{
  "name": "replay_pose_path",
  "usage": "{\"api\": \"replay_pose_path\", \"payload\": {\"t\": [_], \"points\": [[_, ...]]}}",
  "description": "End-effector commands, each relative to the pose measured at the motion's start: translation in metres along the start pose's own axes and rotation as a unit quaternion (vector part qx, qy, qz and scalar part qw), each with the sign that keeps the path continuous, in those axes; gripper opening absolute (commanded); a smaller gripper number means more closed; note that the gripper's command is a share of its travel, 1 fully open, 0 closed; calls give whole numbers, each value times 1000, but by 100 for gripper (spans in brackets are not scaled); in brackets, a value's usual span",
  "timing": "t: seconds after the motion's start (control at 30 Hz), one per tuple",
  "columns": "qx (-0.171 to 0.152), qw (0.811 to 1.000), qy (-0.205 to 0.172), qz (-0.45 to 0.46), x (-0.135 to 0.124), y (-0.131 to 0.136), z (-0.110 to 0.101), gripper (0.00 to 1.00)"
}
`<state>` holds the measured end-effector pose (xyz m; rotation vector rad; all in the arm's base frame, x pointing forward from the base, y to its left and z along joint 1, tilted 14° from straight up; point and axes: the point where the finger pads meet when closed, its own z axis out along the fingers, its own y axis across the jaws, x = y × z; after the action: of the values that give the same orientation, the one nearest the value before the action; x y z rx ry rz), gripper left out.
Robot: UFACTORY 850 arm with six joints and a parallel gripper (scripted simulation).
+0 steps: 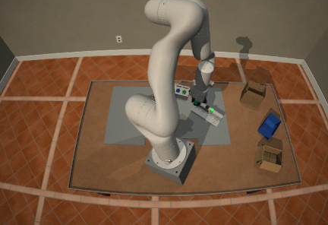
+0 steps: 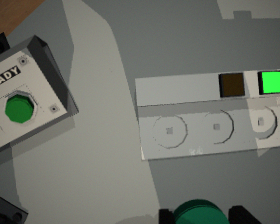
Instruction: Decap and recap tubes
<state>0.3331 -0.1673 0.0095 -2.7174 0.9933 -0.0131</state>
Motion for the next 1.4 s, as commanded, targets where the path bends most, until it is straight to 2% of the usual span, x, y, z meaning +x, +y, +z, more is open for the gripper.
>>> {"api": "replay_pose_path", "payload": {"t": [0.0, 0.1, 0.2, 0.47, 0.6, 0.7, 0.77, 1.23, 1.33, 1.37], "points": [[0, 1000, 6, 0, -15, -31, -1, 0], [0, 1000, 6, 0, -23, -46, -1, 0], [0, 1000, 6, 0, -23, -46, -1, 0], [1, 1000, 6, 0, -50, -97, 0, 0], [1, 1000, 6, 0, -58, -112, 0, 0], [1, 1000, 6, 0, -70, -134, 0, 0], [1, 1000, 6, 0, -70, -134, 0, 0], [1, 1000, 6, 0, -113, -215, 0, 0], [1, 1000, 6, 0, -113, -215, 0, 0], [1, 1000, 6, 0, -117, -223, 0, 0]]}}
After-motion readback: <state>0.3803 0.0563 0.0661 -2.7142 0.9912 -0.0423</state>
